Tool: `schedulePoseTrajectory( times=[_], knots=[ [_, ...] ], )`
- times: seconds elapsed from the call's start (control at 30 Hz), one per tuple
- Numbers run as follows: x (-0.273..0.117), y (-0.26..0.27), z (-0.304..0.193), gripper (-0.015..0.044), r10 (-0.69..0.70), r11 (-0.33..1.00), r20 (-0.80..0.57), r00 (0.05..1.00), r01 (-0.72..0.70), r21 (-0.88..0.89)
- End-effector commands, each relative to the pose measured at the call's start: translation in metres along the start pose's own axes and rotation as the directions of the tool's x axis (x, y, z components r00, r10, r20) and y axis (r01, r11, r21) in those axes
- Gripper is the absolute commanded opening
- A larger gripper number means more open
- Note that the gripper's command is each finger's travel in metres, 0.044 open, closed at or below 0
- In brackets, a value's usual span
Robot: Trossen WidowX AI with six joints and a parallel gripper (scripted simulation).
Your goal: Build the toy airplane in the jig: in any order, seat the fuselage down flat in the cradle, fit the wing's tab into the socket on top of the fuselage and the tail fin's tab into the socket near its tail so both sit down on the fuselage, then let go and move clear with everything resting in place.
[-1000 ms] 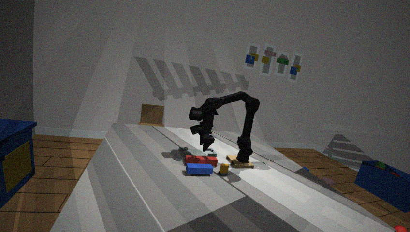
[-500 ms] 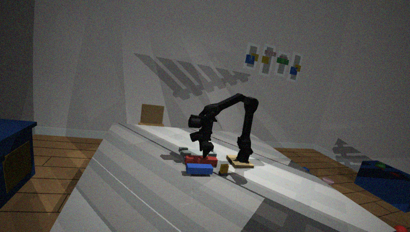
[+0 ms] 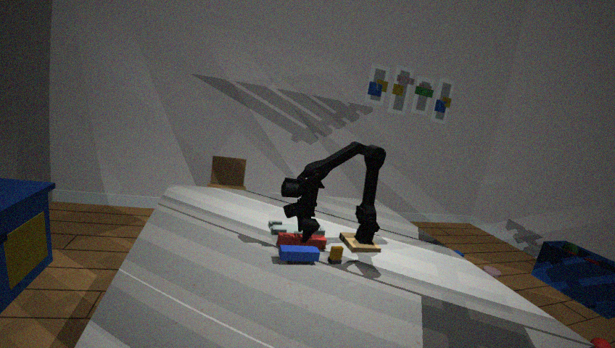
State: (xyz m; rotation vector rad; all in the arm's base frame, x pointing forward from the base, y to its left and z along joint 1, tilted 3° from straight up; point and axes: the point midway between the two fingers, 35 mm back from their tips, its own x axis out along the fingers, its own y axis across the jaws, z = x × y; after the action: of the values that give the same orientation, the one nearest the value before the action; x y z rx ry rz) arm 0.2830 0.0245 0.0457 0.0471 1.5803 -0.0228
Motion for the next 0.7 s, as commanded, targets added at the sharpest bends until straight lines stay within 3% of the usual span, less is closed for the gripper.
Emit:
schedulePoseTrajectory(
  times=[0.0,0.5,0.67],
  knots=[
    [0.010,0.001,-0.002,0.0440,0.003,1.000,-0.007,1.000,-0.003,0.004],
    [0.031,0.000,-0.003,0.0440,0.003,1.000,-0.007,1.000,-0.003,0.004],
    [0.031,0.000,-0.003,0.0309,0.003,1.000,-0.007,1.000,-0.003,0.004]
  ],
)
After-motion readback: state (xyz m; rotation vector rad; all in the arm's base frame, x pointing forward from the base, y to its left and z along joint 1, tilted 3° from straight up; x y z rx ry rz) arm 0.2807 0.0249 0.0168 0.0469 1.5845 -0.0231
